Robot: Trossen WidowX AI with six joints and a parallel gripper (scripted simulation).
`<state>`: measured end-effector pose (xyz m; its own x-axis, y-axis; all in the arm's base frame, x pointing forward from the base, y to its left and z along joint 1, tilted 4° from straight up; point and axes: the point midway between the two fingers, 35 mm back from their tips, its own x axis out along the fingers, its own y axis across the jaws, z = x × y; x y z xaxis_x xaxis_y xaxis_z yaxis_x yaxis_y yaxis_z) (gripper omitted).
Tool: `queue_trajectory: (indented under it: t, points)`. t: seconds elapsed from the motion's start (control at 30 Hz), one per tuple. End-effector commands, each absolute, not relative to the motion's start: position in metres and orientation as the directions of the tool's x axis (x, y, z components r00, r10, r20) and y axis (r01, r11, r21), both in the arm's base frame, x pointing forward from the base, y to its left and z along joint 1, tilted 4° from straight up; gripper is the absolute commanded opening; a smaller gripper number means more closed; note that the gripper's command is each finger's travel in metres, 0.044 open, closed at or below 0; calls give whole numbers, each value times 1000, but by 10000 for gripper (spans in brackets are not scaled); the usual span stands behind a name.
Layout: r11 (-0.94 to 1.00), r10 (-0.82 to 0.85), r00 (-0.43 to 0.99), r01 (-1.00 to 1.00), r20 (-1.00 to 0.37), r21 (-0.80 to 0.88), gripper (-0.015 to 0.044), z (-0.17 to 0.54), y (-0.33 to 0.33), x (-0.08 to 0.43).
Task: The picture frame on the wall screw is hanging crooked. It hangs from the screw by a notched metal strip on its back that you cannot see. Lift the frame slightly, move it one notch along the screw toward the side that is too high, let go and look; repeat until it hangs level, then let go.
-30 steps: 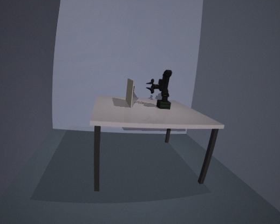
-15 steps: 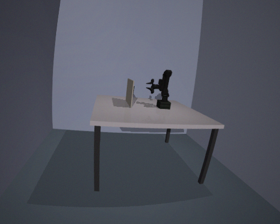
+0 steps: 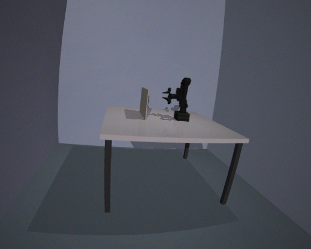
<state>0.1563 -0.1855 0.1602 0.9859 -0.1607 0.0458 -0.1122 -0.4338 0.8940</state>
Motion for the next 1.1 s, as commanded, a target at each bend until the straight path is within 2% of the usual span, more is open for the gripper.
queue_trajectory:
  t: [0.0, 0.2, 0.5, 1.07]
  points:
    - [-434, -155, 987, -109, 45, 894, 260, 160, -184, 156]
    - [-416, -159, 986, -113, 50, 902, 260, 163, -186, 161]
    - [-185, -144, 988, -79, 53, 980, 260, 195, -176, 224]
    - [-180, -143, 988, -77, 52, 981, 260, 195, -177, 220]
